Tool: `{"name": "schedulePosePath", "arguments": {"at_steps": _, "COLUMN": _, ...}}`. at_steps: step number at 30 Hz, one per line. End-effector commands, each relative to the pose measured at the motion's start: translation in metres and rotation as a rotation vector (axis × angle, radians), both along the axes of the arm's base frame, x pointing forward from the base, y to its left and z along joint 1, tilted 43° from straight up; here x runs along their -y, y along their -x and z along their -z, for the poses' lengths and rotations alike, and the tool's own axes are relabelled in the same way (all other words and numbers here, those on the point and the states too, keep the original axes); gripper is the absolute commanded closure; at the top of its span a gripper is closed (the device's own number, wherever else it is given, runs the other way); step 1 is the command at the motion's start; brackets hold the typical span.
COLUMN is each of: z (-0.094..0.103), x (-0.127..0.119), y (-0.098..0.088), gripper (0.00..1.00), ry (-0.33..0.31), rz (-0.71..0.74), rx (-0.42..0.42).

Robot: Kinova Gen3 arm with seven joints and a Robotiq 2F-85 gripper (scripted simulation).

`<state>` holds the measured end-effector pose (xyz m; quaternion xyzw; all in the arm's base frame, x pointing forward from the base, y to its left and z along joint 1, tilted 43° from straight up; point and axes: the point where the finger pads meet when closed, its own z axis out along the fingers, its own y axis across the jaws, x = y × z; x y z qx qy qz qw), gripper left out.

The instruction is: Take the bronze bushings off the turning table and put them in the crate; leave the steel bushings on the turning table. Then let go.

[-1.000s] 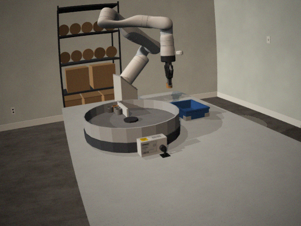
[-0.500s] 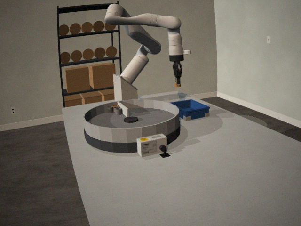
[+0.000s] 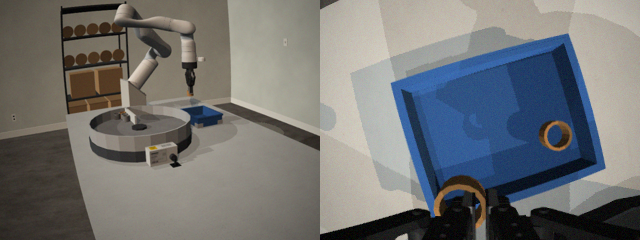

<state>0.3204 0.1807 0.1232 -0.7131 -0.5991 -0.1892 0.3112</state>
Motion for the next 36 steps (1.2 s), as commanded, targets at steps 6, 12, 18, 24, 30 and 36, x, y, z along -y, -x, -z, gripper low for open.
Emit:
{"name": "schedulePosePath", "arguments": {"at_steps": 6, "z": 0.006, "x": -0.008, "y": 0.006, "gripper": 1.0, "ry": -0.003, "rz": -0.018, "rx": -0.006}}
{"name": "schedulePosePath", "arguments": {"at_steps": 12, "z": 0.006, "x": -0.008, "y": 0.006, "gripper": 1.0, "ry": -0.003, "rz": -0.018, "rx": -0.006}}
{"name": "schedulePosePath", "arguments": {"at_steps": 18, "z": 0.025, "x": -0.027, "y": 0.01, "gripper": 1.0, "ry": -0.003, "rz": -0.02, "rx": -0.006}}
{"name": "schedulePosePath", "arguments": {"at_steps": 24, "z": 0.025, "x": -0.027, "y": 0.01, "gripper": 1.0, "ry": -0.003, "rz": -0.02, "rx": -0.006}}
{"name": "schedulePosePath", "arguments": {"at_steps": 30, "z": 0.029, "x": -0.03, "y": 0.011, "gripper": 1.0, "ry": -0.002, "rz": -0.02, "rx": -0.006}}
{"name": "schedulePosePath", "arguments": {"at_steps": 36, "z": 0.044, "x": -0.045, "y": 0.014, "gripper": 1.0, "ry": -0.002, "rz": -0.023, "rx": -0.005}}
